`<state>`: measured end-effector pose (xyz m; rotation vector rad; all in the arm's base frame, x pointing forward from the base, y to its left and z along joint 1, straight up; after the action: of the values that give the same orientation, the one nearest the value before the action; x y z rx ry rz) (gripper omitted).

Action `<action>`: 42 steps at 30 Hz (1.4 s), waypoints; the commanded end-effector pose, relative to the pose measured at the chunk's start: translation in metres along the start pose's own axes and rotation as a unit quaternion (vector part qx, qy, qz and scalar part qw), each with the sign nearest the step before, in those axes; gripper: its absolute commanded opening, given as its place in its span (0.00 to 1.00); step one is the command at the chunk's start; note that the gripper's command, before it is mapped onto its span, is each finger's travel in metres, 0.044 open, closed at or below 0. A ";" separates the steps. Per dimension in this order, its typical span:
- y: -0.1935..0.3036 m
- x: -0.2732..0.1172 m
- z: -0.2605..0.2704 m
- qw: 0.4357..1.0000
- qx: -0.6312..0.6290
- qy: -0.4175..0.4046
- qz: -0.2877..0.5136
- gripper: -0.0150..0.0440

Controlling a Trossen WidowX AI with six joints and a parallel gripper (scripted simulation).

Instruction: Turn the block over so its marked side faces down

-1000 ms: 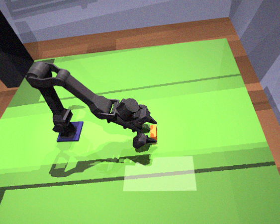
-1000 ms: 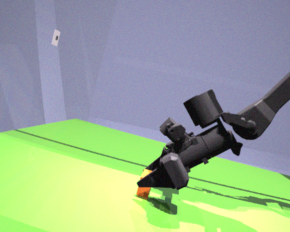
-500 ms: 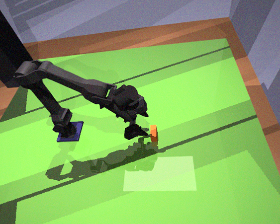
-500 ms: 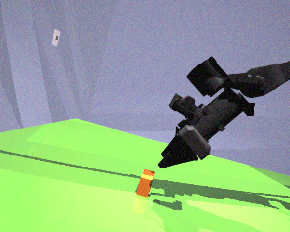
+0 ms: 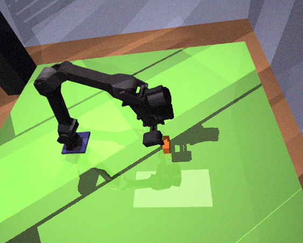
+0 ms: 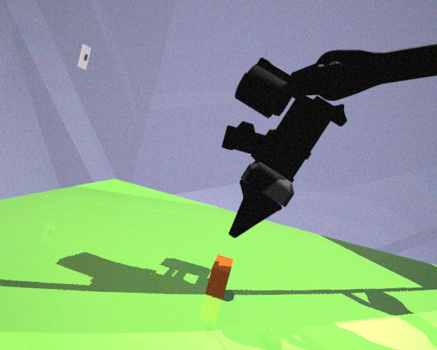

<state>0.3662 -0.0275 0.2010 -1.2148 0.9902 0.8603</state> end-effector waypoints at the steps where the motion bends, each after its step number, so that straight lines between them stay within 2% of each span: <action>1: -0.021 -0.004 0.005 0.998 -0.001 0.013 0.062 1.00; 9: -0.042 -0.007 0.010 0.987 -0.003 0.032 0.155 1.00; 14: -0.041 -0.005 0.010 0.987 -0.003 0.032 0.155 1.00; 18: -0.032 0.025 0.008 0.987 -0.003 0.032 0.155 1.00; 42: -0.020 0.060 0.005 0.987 -0.003 0.032 0.155 1.00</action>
<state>0.4069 -0.0247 0.1582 -1.1155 1.2432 1.0760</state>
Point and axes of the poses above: the point midway between the two fingers, 35 mm back from their tips, its own x axis out along the fingers, its own z axis across the jaws, y = z × x, the point moved 8 cm from there along -x, back along the fingers, and after that the axes turned 10 degrees about x, right-handed, at the moved point
